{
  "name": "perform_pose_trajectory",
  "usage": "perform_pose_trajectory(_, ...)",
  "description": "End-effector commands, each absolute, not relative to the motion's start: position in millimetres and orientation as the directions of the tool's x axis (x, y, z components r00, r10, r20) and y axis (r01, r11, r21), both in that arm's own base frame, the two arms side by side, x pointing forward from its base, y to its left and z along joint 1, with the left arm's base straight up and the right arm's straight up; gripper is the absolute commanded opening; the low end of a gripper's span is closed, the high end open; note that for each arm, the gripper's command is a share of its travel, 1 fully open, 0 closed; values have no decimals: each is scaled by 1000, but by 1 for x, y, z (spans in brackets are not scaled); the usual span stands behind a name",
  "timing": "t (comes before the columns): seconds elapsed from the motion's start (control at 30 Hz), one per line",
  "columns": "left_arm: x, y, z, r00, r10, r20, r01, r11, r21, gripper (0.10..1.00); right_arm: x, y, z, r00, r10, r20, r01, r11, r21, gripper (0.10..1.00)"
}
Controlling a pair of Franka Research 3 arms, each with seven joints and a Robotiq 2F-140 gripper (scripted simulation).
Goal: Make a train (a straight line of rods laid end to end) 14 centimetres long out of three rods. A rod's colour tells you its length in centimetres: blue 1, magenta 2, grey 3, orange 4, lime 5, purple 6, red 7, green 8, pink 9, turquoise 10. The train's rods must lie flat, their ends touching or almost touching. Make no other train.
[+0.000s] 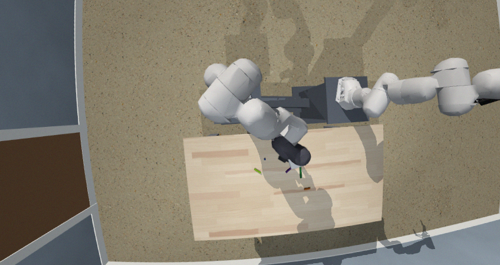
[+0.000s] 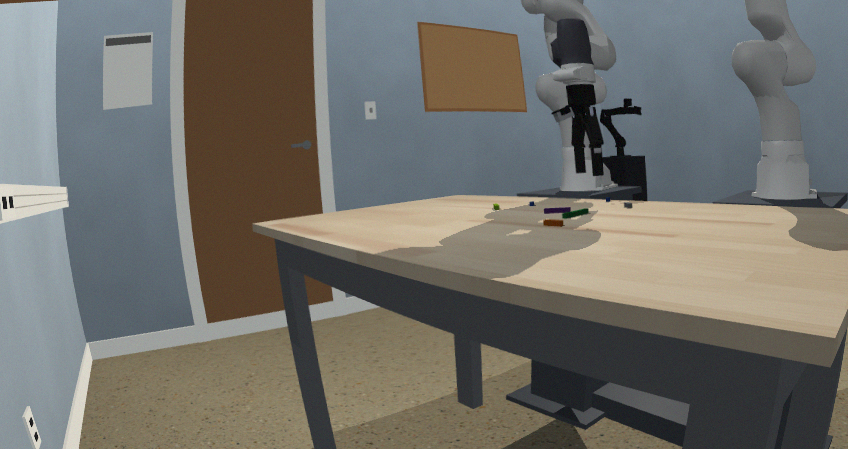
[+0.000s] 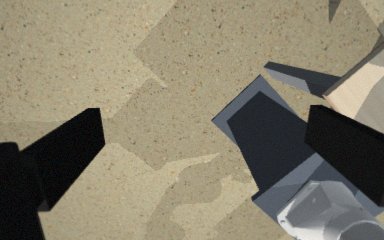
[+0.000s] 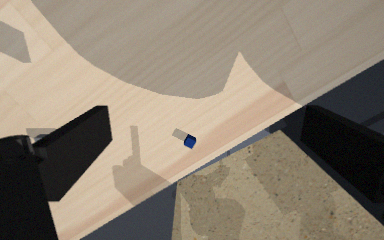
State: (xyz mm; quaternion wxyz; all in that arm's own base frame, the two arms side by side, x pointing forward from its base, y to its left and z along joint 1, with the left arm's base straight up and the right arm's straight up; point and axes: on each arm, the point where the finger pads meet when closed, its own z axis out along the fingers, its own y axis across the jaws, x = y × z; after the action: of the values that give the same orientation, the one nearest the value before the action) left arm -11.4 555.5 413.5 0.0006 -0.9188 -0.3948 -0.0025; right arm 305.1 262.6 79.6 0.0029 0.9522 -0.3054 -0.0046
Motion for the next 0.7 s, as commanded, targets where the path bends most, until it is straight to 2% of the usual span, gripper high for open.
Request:
perform_pose_trajectory(0.0, -13, 554, 413, 690, 724, 0, 724, -690, 0, 1000, 300, 267, 80, 886, -463, -12, -463, -886, 2, 1000)
perform_pose_trajectory(0.67, -13, 554, 413, 690, 724, 0, 724, -690, 0, 1000, 266, 286, 80, 983, -181, -4, -181, -983, 0, 1000)
